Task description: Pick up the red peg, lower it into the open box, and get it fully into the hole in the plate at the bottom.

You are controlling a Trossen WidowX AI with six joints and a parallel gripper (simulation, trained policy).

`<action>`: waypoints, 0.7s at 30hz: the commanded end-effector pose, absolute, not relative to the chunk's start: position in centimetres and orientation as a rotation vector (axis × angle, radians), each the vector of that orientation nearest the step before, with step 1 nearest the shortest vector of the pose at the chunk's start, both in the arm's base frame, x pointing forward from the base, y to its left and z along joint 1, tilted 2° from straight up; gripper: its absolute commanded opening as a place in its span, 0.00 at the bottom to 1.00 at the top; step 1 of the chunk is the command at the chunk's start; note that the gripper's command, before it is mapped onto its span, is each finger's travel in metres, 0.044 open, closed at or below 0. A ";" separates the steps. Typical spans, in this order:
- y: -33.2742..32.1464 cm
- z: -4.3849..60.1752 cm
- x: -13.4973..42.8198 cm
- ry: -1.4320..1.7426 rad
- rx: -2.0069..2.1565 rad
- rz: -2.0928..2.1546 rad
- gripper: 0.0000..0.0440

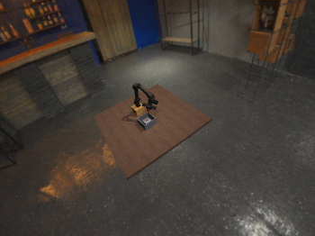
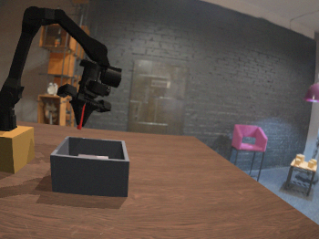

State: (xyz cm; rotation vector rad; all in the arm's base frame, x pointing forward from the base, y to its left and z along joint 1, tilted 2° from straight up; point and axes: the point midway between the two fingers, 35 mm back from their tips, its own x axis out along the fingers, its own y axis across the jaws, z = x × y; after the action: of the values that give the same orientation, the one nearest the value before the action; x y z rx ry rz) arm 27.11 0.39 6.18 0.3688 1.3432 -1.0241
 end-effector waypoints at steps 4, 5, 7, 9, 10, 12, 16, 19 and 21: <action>-2.8 6.3 28.8 1.327 0.424 -1.048 0.00; -3.3 6.2 29.0 1.328 0.430 -1.048 0.00; -4.1 5.9 29.4 1.330 0.443 -1.045 0.00; -4.9 5.6 29.8 1.335 0.455 -1.039 0.00; -5.3 5.4 30.0 1.337 0.461 -1.034 0.00; -6.0 5.0 30.4 1.342 0.471 -1.023 0.00; -7.3 4.1 31.1 1.353 0.488 -0.992 0.00; -8.0 3.2 31.6 1.362 0.498 -0.962 0.00; -8.4 2.5 31.8 1.372 0.501 -0.940 0.00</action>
State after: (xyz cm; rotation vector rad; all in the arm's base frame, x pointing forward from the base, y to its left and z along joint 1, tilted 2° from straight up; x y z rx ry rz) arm 31.26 -7.65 3.52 0.4917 1.3590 -0.9775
